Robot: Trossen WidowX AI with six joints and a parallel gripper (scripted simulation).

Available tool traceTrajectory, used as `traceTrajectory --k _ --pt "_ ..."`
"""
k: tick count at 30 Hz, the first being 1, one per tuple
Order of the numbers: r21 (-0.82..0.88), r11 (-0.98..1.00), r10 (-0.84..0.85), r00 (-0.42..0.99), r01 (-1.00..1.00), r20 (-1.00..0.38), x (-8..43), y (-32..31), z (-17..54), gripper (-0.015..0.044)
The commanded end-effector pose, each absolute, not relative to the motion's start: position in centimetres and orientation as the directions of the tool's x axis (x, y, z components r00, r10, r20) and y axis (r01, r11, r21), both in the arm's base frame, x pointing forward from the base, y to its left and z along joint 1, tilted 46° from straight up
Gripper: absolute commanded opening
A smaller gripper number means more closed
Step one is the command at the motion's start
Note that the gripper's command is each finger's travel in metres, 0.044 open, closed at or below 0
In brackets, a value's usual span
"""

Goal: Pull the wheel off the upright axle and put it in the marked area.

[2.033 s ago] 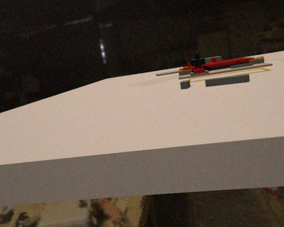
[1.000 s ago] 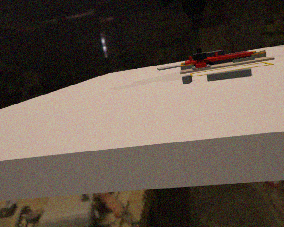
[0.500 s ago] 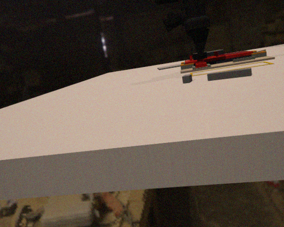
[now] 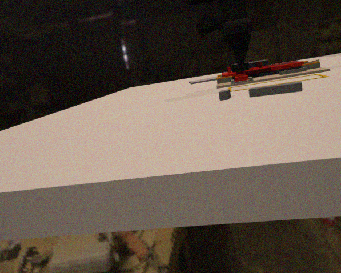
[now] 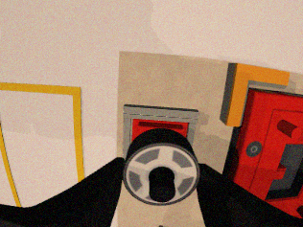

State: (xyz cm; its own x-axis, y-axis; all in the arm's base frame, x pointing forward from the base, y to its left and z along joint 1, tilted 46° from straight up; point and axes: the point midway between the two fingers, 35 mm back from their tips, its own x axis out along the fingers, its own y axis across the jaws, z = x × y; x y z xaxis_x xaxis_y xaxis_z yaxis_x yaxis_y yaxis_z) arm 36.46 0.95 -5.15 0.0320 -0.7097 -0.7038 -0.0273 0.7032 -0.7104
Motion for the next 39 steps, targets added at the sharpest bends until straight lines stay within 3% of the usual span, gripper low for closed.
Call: traceTrajectory --k 1,39 --pt "-0.712 0.702 -0.711 0.033 -0.024 -0.702 36.47 1.04 -5.03 0.0000" --pt "-0.712 0.702 -0.711 0.036 -0.027 -0.702 36.46 1.96 -4.19 0.0000"
